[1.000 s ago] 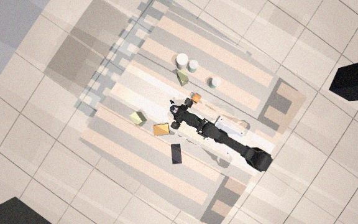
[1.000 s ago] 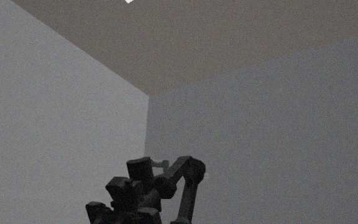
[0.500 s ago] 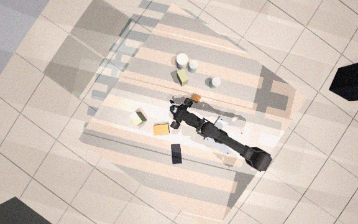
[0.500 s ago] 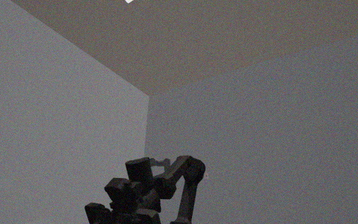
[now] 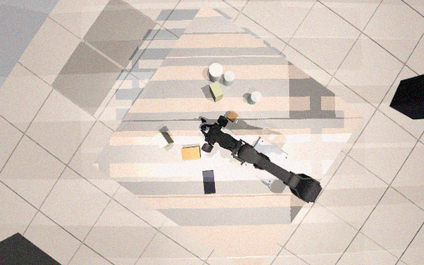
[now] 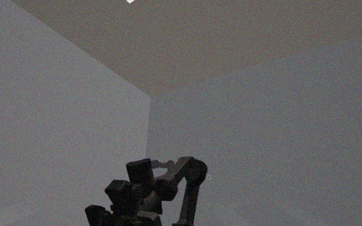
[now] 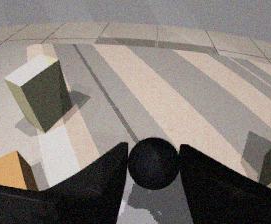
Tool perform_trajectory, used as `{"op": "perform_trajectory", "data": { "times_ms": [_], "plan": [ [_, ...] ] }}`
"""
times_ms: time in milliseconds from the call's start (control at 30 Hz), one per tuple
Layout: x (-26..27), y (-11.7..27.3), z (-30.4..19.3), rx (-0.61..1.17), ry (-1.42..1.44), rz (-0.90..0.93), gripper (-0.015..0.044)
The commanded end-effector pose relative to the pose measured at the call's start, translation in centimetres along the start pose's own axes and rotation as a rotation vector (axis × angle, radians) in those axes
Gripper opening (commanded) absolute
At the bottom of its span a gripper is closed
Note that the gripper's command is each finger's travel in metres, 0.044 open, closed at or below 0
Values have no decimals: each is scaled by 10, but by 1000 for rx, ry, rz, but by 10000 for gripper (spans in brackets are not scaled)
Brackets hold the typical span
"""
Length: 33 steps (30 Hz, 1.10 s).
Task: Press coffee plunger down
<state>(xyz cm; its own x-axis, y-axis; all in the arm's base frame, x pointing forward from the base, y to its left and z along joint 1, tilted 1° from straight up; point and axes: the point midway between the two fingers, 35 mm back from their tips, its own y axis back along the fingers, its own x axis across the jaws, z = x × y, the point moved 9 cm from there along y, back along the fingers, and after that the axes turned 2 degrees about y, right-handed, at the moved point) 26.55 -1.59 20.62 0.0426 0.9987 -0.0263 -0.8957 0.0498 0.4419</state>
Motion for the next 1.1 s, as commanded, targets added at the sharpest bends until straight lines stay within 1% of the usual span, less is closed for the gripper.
{"op": "perform_trajectory", "data": {
  "times_ms": [0,333,733,767,900,1000,1067],
  "plan": [
    [0,-3,-3,18,-1,-1,113],
    [0,0,0,1,0,0,113],
    [0,0,0,1,0,0,428],
    [0,0,0,1,0,0,440],
    [0,5,6,2,0,0,440],
    [-1,26,25,9,0,1,440],
    [-2,50,41,16,0,1,440]
  ]
}}
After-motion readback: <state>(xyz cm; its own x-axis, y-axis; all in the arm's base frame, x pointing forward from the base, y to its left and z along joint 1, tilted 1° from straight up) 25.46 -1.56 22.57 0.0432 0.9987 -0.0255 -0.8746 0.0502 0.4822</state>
